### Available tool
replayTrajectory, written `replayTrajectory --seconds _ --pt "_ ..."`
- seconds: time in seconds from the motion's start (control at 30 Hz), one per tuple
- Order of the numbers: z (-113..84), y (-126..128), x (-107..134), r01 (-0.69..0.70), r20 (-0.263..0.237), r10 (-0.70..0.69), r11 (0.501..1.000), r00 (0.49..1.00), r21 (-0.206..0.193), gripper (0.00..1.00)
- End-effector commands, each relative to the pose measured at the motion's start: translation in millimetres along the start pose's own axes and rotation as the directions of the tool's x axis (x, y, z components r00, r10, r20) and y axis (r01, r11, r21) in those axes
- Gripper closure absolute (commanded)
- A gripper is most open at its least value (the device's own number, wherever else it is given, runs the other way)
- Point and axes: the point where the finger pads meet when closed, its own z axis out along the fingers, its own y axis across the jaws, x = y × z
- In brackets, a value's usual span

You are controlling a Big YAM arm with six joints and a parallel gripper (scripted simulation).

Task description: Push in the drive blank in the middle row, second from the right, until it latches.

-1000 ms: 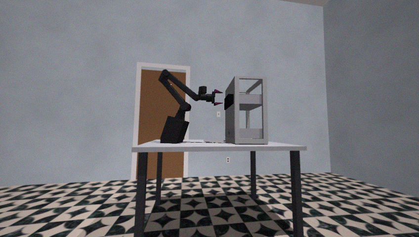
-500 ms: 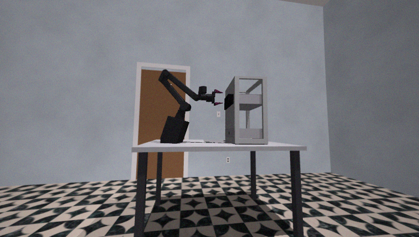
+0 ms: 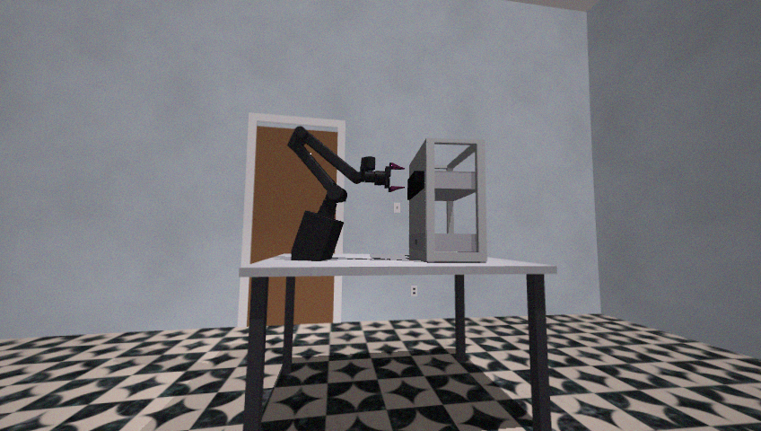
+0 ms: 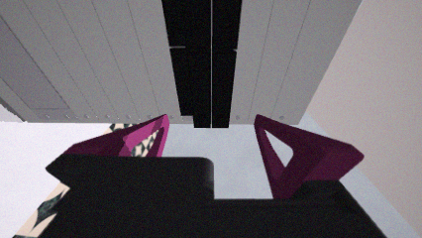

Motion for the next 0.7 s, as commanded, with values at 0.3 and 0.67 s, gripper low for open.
replayTrajectory --seconds 0.3,0.67 --pt "13.2 -29.8 7.5 0.012 -0.012 -0.011 0.998 1.0 0.062 1.0" --pt "13.2 -29.8 7.5 0.012 -0.012 -0.011 0.998 1.0 0.062 1.0"
